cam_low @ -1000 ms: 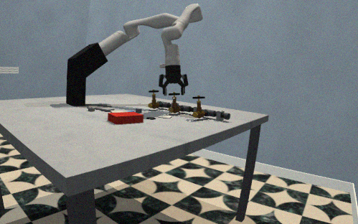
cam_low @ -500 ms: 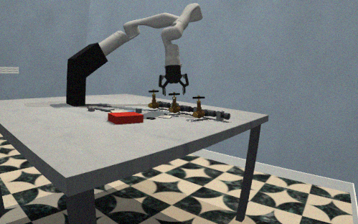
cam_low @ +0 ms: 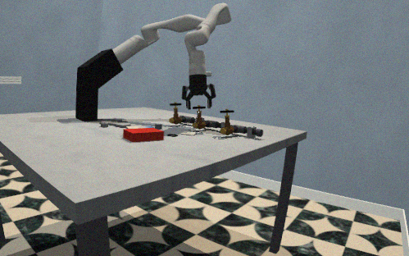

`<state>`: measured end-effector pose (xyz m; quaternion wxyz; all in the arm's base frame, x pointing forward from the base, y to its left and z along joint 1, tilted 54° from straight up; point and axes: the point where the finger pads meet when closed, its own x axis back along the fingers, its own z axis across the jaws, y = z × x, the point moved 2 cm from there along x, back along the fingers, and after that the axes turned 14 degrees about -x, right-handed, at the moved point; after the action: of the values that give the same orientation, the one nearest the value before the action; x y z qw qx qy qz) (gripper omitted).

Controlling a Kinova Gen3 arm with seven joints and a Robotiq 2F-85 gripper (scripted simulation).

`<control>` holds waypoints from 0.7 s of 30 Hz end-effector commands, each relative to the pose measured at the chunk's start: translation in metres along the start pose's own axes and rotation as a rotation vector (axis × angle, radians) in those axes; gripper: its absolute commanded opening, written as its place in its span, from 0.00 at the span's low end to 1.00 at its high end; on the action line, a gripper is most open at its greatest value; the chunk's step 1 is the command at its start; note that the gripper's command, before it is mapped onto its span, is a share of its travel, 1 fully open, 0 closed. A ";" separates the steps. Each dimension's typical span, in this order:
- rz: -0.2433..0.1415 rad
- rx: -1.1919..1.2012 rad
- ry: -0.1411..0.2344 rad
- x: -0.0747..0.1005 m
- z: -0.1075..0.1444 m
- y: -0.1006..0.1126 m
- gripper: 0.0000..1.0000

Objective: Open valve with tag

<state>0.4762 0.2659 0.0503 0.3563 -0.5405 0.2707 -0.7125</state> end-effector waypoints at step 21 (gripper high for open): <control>-0.001 -0.197 -0.001 0.001 0.001 0.000 1.00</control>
<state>0.4763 0.2659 0.0503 0.3033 -0.5731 0.3366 -0.6828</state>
